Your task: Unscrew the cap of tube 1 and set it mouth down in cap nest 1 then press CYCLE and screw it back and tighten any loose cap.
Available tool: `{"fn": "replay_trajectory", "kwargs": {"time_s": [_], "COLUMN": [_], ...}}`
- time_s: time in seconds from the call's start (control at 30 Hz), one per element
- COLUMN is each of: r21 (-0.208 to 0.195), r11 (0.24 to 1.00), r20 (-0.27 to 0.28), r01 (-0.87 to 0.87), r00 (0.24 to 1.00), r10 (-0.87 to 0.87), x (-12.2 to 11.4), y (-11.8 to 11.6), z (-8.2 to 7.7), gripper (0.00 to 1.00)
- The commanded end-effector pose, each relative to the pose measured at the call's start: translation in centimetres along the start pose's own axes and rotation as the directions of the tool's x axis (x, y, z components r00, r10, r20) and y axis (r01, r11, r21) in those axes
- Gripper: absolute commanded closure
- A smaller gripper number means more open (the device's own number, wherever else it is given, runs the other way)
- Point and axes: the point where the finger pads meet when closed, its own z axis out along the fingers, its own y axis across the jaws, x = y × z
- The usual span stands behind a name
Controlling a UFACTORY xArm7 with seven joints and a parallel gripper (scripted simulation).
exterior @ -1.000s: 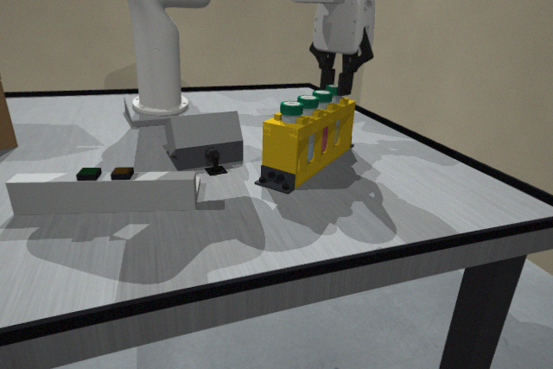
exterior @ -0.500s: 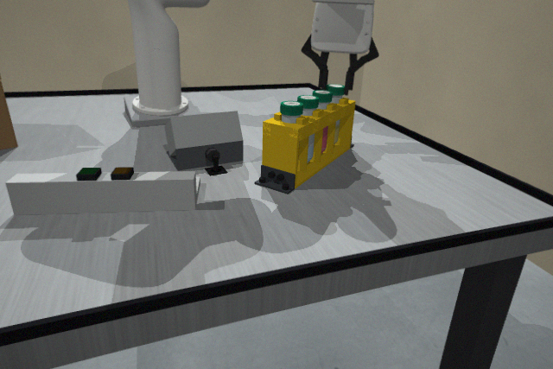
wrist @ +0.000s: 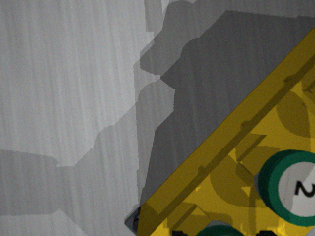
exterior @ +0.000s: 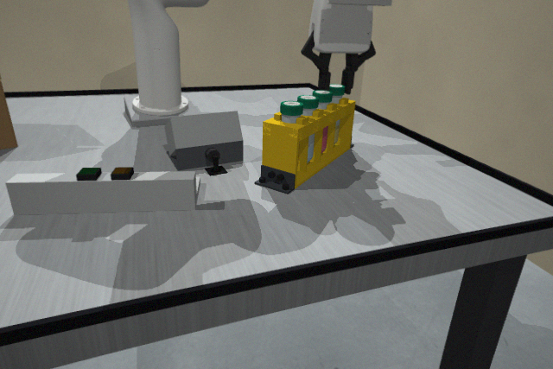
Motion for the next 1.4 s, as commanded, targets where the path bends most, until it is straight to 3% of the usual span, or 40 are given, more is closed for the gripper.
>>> {"fn": "replay_trajectory", "kwargs": {"time_s": [0.0,0.33,0.4,0.7,0.77,0.83,1.03,1.37], "r21": [0.007,0.007,0.006,0.005,0.005,0.004,0.002,0.002], "r11": [1.000,1.000,0.987,0.820,0.820,0.709,0.507,0.507], "r20": [0.002,0.002,0.003,0.007,0.007,0.008,0.007,0.007], "r01": [0.008,0.008,-0.158,-0.572,-0.572,-0.705,-0.862,-0.862], "r00": [1.000,1.000,0.987,0.820,0.820,0.709,0.507,0.507], "r10": [-0.008,-0.008,0.158,0.572,0.572,0.705,0.862,0.862], "x": [0.07,0.07,0.07,0.07,0.07,0.07,0.06,0.06], "y": [-0.08,-0.08,-0.08,-0.07,-0.07,-0.07,-0.07,-0.07], "z": [-0.11,-0.11,-0.11,-0.11,-0.11,-0.11,-0.11,-0.11], "gripper": [0.54,0.54,0.54,0.54,0.54,0.54,0.54,0.54]}}
